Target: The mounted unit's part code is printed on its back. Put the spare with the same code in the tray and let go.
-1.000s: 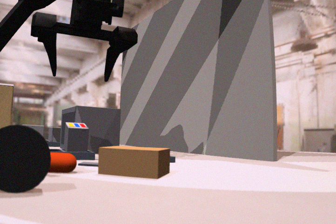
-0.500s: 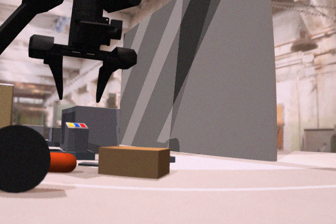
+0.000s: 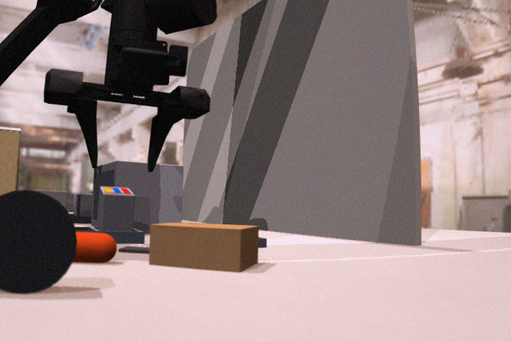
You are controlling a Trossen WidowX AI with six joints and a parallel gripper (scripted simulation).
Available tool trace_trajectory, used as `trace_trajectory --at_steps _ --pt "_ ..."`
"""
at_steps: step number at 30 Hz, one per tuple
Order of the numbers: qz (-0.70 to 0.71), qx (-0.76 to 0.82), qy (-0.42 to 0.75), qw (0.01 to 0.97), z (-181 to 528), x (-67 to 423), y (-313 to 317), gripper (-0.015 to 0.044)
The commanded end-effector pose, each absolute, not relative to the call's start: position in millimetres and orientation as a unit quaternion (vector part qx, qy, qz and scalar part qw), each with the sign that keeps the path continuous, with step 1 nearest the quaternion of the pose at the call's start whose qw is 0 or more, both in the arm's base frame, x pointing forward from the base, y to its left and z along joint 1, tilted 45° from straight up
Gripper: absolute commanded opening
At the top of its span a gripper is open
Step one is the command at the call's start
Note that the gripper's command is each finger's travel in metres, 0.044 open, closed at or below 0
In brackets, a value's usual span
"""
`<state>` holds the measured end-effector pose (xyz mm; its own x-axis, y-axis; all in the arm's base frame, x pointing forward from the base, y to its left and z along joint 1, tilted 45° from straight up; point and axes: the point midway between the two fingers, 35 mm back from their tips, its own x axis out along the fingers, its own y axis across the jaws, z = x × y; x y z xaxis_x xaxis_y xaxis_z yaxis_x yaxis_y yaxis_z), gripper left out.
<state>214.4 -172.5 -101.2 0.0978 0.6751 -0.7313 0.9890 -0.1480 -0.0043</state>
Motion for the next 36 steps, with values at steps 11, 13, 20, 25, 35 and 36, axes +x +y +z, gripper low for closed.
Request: trace_trajectory --at_steps 11,13,20,25,35,36 --pt "-0.303 0.696 0.600 0.252 -119.5 215.2 -154.7 0.0300" --pt "-0.303 0.696 0.600 0.252 -121.9 215.4 -152.3 0.0300" --pt "-0.302 0.696 0.600 0.252 -130.0 215.9 -144.0 0.0300" --pt "-0.302 0.697 0.600 0.252 -135.6 216.0 -138.0 0.0300" --pt "-0.301 0.697 0.600 0.252 -145.6 215.7 -126.6 0.0300" --pt "-0.301 0.697 0.600 0.252 -145.7 215.7 -126.4 0.0300"
